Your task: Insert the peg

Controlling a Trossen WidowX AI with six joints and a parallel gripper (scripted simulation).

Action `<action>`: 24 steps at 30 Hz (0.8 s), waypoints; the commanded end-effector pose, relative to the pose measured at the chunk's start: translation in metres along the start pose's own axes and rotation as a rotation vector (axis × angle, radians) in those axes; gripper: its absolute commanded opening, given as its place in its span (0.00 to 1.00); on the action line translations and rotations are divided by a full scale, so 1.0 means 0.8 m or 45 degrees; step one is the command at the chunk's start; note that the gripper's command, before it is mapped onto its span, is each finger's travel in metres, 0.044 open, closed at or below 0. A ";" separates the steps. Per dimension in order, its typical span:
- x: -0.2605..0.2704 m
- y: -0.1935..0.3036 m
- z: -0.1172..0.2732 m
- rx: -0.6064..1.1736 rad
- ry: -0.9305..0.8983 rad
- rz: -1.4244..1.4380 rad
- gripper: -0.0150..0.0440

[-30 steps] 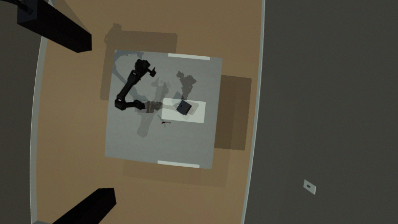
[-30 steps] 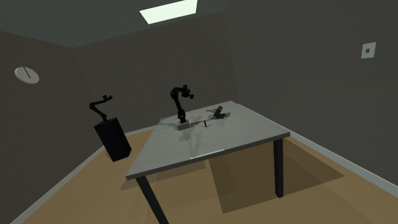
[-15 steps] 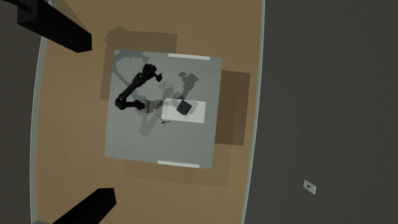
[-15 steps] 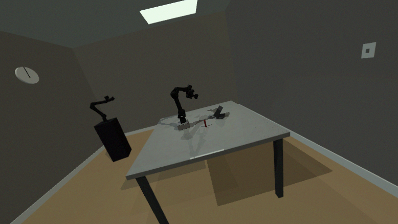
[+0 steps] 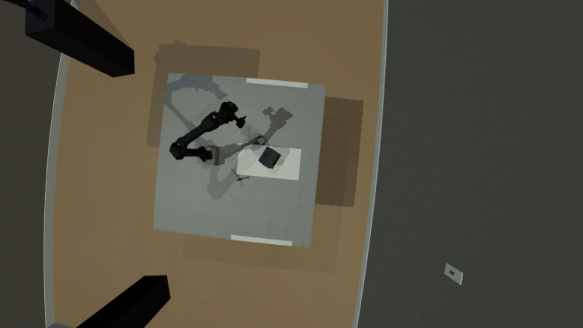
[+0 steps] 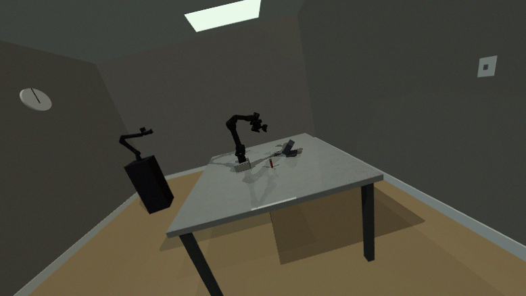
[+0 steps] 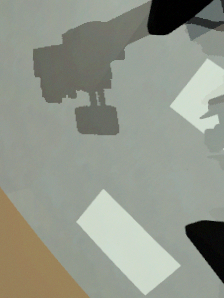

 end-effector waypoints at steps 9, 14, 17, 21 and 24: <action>-0.062 0.008 -0.006 0.093 0.136 0.073 1.00; -0.088 0.014 -0.006 0.135 0.182 0.099 1.00; -0.103 0.017 -0.005 0.162 0.207 0.113 1.00; -0.123 0.023 -0.003 0.199 0.238 0.131 1.00; -0.138 0.028 -0.001 0.227 0.260 0.144 1.00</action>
Point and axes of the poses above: the point midway between the two fingers, 35 mm back from their tips, its own z axis back along the fingers, its own x axis across the jaws, y = z × x, the point moved 10 cm from there along z, back along the fingers, and after that the axes turned 8 degrees about -z, right-handed, at the moved point
